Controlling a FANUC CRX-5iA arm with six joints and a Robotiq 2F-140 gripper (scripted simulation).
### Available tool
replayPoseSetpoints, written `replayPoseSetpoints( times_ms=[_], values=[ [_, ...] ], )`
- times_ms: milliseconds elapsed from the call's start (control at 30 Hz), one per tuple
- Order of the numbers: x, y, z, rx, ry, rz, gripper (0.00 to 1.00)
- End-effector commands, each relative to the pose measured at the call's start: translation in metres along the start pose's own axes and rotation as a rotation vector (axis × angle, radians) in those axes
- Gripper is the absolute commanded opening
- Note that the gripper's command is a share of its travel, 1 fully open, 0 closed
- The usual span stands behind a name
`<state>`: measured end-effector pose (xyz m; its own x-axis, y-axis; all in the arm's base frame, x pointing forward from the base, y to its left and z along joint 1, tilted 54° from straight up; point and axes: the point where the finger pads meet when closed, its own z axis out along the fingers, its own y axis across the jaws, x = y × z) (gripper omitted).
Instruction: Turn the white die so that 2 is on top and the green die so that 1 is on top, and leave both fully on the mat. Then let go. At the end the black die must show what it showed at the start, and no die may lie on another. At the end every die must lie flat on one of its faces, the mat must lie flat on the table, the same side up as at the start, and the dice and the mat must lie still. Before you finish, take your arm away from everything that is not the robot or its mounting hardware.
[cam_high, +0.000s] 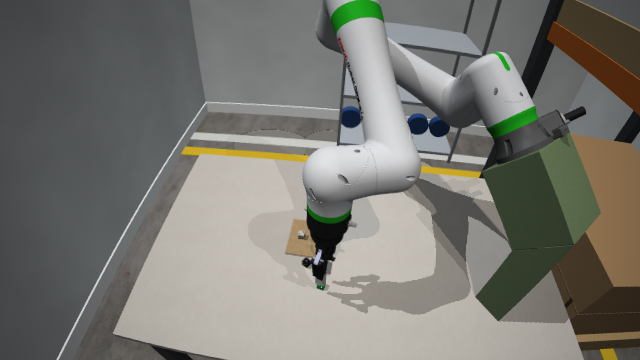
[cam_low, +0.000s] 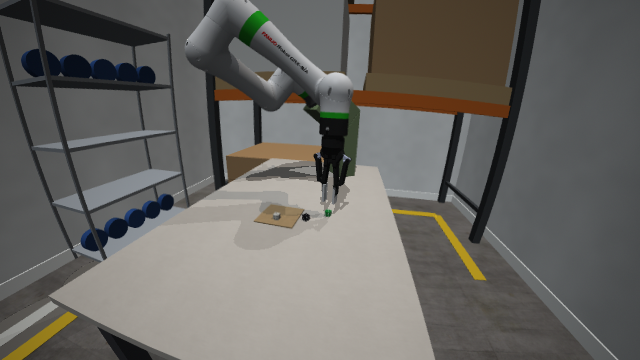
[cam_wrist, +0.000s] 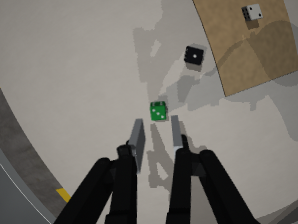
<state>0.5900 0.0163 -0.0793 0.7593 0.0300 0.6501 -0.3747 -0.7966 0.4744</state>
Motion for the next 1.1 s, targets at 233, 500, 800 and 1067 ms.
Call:
replayPoseSetpoints(
  times_ms=[233,500,800,1067],
  values=[
    [0.0,0.0,0.016,0.001,0.0,0.0,0.21],
    [-0.001,0.0,0.022,0.001,0.0,0.0,0.21],
    [-0.001,0.0,0.026,0.001,0.0,0.0,0.21],
    [-0.001,0.0,0.026,0.001,0.0,0.0,0.21]
  ],
)
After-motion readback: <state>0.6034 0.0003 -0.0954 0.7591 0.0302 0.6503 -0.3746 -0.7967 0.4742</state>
